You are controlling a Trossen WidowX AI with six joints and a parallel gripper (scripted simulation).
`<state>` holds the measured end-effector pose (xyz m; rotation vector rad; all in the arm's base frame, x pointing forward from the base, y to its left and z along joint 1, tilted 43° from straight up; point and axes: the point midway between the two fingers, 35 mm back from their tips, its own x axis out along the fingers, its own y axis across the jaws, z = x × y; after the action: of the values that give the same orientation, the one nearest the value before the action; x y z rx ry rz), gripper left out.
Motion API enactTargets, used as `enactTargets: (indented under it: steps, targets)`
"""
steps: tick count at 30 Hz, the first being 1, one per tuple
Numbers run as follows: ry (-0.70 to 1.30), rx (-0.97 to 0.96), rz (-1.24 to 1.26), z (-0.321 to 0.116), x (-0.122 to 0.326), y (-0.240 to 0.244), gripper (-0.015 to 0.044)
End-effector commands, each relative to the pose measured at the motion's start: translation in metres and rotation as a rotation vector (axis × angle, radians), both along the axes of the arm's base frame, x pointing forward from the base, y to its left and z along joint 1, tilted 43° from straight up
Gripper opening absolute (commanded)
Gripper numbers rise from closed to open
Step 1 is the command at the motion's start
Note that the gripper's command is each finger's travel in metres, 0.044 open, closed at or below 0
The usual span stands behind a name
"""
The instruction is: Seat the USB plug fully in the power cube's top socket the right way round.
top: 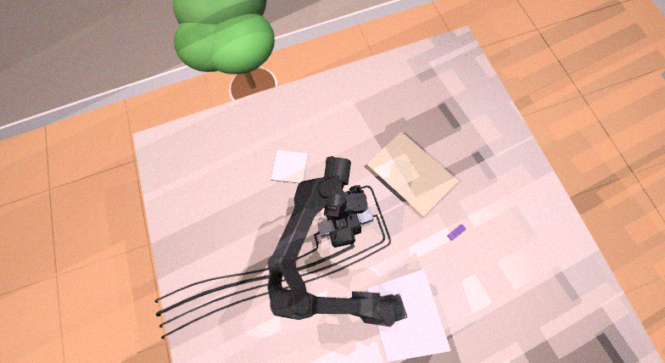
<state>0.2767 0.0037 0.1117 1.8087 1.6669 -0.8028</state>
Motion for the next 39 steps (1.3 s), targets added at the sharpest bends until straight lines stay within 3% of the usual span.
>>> enactTargets:
  steps: [1,10,27,39]
  targets:
    - [0.003,0.005,0.002,-0.0035,-0.0006,0.0051,0.044]
    - [0.003,0.005,0.002,-0.006,-0.0004,0.0075,0.044]
    - [0.001,0.001,0.002,-0.0053,0.0,0.0054,0.0]
    - [0.001,0.001,0.002,-0.0053,0.0,0.0054,0.0]
